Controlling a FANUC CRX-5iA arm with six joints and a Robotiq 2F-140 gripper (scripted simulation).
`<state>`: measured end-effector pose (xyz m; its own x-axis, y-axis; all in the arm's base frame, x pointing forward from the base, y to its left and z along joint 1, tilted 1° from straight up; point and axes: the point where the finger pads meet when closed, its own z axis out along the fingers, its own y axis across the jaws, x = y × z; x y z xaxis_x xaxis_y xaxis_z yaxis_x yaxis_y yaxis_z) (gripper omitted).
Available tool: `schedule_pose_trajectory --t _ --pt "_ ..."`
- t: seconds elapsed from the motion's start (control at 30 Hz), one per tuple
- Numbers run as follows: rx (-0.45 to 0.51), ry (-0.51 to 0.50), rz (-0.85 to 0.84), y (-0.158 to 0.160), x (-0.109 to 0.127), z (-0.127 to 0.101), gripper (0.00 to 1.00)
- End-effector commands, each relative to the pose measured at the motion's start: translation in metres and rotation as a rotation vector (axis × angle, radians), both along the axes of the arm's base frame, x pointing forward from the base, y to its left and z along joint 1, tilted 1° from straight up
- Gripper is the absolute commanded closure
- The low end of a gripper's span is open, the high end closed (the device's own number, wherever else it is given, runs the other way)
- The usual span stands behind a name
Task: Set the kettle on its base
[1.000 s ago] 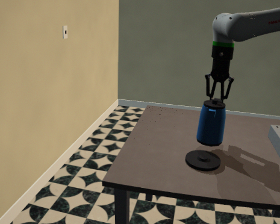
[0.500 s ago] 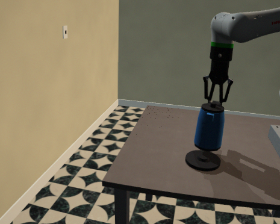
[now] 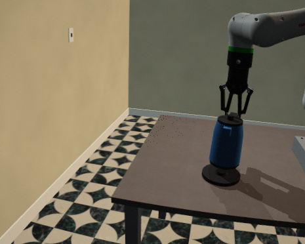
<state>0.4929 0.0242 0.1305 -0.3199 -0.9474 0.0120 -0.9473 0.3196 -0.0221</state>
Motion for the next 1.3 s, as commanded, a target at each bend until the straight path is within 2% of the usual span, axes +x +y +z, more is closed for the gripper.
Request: schedule_pose_trajectory --t 0.0,0.53,1.27 --pt "0.0 0.0 0.0 0.006 0.002 0.0 1.0" --pt "0.0 0.0 0.0 0.027 0.009 0.0 1.0" --pt "0.0 0.0 0.0 0.031 0.011 0.0 1.0"
